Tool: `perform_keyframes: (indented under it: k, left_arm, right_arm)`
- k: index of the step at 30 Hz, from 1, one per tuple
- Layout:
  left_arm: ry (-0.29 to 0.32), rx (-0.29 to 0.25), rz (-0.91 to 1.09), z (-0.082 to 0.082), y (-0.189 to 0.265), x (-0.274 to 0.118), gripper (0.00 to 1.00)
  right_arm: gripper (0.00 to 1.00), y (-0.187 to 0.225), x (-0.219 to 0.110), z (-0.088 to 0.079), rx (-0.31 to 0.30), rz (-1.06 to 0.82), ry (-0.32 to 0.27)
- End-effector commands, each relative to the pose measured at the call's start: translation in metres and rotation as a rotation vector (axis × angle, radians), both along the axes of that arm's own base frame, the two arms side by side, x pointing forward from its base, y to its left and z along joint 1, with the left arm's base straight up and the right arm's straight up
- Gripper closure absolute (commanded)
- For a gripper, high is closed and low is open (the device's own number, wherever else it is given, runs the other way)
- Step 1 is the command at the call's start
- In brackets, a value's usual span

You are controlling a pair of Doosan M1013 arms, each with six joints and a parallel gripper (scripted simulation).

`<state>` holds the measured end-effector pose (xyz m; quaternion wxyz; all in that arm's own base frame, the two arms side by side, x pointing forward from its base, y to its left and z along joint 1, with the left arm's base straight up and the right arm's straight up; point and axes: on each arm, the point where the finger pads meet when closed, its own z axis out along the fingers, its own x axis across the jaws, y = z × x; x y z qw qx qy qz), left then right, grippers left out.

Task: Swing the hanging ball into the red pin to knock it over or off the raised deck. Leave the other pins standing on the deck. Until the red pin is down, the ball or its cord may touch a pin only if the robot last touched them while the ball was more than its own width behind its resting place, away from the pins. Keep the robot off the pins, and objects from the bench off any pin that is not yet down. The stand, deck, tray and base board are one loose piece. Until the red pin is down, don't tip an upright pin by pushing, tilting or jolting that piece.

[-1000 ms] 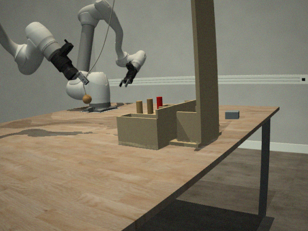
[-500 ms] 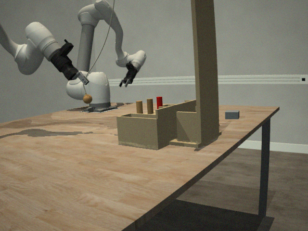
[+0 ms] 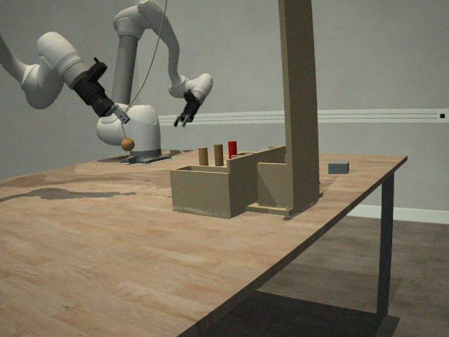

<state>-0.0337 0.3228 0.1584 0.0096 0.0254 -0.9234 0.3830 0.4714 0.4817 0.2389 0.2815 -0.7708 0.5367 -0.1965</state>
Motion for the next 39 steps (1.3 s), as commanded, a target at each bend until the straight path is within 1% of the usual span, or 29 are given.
perform_keyframes:
  k: [1,19,20,34,37,39]
  left_arm:
    - [0.0,0.001,0.0,0.0,0.0,0.0,0.0]
    - [0.0,0.001,0.0,0.0,0.0,0.0,0.0]
    - [0.0,0.001,0.0,0.0,0.0,0.0,0.0]
    - [0.0,0.001,0.0,0.0,0.0,0.0,0.0]
    - [0.0,0.001,0.0,0.0,0.0,0.0,0.0]
    - [0.0,0.001,0.0,0.0,0.0,0.0,0.0]
  right_arm:
    - [1.0,0.0,0.0,0.001,0.001,0.0,0.0]
    - [1.0,0.0,0.0,0.001,0.001,0.0,0.0]
    - [0.0,0.0,0.0,0.001,0.001,0.0,0.0]
    - [0.0,0.0,0.0,0.001,0.001,0.0,0.0]
    - [0.0,-0.001,-0.004,0.009,0.001,0.0,-0.001]
    - [0.0,-0.003,-0.009,0.021,0.001,0.0,-0.001]
